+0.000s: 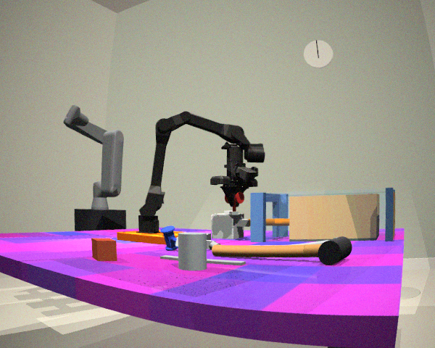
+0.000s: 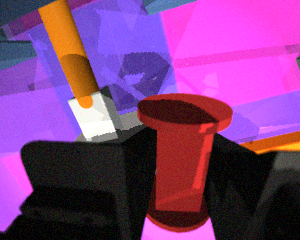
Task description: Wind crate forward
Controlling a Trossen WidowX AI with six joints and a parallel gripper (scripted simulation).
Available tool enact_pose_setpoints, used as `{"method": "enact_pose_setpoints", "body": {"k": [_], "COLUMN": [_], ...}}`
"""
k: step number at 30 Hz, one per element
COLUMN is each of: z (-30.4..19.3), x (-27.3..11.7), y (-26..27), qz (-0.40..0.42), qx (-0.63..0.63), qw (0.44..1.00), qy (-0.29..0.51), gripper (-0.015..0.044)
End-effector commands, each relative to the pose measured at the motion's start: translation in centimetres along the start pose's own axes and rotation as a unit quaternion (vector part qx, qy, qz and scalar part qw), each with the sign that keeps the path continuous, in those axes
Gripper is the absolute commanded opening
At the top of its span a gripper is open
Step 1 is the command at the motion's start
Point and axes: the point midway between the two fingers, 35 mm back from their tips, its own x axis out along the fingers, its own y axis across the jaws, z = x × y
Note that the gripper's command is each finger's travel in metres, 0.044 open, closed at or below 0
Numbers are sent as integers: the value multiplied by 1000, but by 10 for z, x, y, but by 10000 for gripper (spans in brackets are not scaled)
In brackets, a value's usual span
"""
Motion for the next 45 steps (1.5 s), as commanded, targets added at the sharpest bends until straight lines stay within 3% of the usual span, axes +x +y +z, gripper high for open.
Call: {"method": "enact_pose_setpoints", "body": {"k": [1, 45], "z": [5, 13], "x": [1, -1], "y": [12, 71], "qz": [10, 13], "qx": [-2, -2], "qw": [1000, 1000], "qy": [-3, -4], "gripper": [0, 0]}}
